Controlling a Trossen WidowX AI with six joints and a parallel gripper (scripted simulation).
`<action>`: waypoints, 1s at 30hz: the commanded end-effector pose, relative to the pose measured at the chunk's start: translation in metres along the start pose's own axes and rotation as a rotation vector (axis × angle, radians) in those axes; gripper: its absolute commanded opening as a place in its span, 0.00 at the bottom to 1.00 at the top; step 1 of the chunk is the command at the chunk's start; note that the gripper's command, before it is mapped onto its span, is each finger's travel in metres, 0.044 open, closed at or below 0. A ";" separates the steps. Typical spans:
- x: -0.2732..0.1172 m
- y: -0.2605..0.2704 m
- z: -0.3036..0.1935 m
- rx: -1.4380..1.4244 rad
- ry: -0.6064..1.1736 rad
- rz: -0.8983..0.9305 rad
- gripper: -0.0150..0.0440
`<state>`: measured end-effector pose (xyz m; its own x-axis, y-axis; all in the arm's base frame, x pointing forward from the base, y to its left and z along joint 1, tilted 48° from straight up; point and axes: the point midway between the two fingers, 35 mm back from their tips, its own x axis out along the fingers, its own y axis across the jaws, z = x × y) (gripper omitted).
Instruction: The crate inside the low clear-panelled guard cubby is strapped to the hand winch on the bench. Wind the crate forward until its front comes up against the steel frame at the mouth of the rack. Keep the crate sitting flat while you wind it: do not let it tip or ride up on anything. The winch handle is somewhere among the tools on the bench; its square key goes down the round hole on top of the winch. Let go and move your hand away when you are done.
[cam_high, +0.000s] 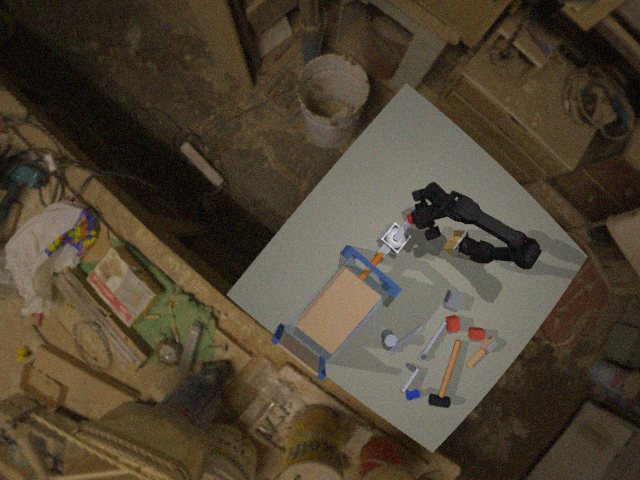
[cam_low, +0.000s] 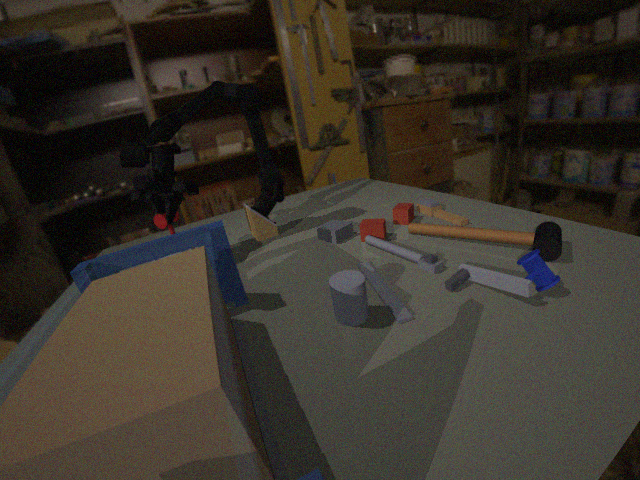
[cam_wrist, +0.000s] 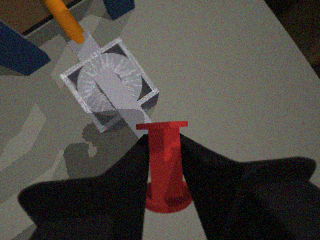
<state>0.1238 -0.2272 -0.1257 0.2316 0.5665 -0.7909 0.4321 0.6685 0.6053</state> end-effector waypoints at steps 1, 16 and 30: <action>0.006 -0.011 0.009 -0.017 0.000 -0.013 0.25; 0.017 -0.032 0.035 -0.018 -0.002 -0.014 0.25; 0.025 -0.038 0.053 -0.019 -0.003 -0.014 0.25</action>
<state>0.1492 -0.2607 -0.1647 0.2225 0.5652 -0.7943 0.4319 0.6733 0.6001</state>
